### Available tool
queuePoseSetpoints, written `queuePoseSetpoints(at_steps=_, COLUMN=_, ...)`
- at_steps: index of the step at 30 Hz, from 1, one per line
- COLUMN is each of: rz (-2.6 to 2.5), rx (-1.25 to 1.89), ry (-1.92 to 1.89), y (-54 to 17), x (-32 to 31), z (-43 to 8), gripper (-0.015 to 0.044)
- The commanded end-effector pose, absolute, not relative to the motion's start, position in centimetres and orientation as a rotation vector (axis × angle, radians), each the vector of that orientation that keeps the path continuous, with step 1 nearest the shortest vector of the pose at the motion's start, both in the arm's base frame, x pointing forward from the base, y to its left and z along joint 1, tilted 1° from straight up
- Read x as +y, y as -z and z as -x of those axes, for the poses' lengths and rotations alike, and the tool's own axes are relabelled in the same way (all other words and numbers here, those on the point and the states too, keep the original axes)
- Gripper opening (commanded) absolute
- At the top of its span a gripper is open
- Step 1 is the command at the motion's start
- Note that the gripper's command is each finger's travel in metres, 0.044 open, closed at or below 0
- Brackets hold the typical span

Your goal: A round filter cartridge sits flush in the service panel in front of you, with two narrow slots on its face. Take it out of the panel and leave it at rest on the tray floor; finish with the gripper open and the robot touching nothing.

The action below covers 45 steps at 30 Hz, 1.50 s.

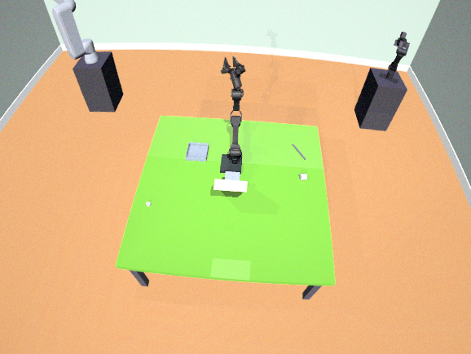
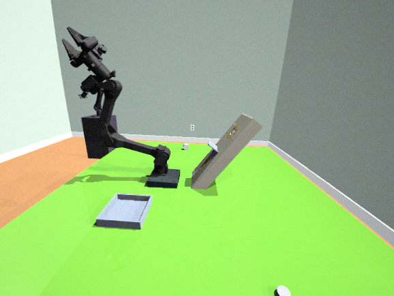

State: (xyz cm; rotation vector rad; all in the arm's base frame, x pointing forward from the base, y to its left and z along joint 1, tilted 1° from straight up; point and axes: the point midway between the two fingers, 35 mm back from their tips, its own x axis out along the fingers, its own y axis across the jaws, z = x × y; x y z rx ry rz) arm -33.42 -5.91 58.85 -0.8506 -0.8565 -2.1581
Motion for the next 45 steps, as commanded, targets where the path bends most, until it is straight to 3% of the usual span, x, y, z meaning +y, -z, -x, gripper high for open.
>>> queuePoseSetpoints(at_steps=1, rz=0.854, rx=-0.862, ry=2.151, y=-58.9, x=-5.9, z=33.2, gripper=0.0374)
queuePoseSetpoints(at_steps=11, rz=0.939, rx=-1.115, ry=1.577, y=-63.9, x=-4.2, z=21.8, gripper=0.0111)
queuePoseSetpoints(at_steps=26, rz=0.666, rx=-1.139, ry=0.755, y=-65.5, x=-3.0, z=5.7, gripper=0.0105)
queuePoseSetpoints(at_steps=45, rz=-0.107, rx=-0.702, ry=0.061, y=-58.8, x=-1.4, z=-12.9, gripper=0.0105)
